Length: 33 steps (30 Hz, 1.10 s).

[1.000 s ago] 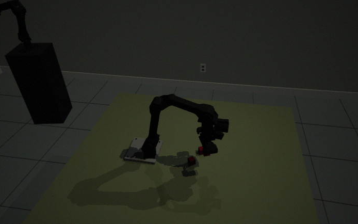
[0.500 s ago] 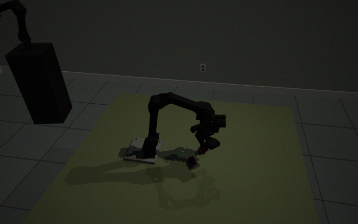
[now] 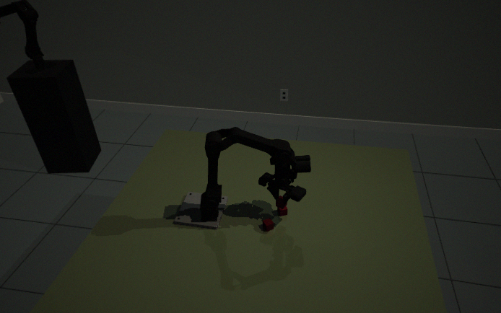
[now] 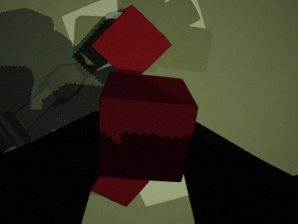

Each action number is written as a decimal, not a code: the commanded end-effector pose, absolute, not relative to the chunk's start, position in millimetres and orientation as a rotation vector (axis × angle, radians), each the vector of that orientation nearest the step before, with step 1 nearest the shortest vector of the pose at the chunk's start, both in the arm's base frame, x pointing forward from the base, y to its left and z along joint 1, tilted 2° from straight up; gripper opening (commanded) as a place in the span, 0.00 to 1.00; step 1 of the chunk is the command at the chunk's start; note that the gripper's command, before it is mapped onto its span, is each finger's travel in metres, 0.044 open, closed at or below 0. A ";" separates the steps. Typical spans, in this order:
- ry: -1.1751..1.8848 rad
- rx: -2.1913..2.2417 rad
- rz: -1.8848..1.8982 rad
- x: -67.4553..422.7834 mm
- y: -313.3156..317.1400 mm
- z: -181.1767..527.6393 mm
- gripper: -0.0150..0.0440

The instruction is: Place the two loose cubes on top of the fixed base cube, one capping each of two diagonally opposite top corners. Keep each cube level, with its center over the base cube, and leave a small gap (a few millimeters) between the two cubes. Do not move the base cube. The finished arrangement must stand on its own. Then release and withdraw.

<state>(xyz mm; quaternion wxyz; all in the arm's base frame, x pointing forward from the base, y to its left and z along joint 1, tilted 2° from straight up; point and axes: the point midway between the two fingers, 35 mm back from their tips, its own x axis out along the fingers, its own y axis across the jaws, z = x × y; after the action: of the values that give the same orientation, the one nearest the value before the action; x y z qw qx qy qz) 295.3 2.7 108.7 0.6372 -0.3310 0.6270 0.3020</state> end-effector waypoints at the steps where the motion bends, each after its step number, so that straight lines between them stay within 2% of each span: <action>1: 1.409 -0.820 0.745 292.2 10.6 105.6 0.43; 33: 1.406 -0.828 0.752 292.9 9.2 78.2 0.43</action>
<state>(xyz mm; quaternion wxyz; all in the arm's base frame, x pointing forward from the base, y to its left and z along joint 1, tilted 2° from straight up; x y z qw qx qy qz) 292.4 9.8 78.8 0.6234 -0.3581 0.6131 0.3276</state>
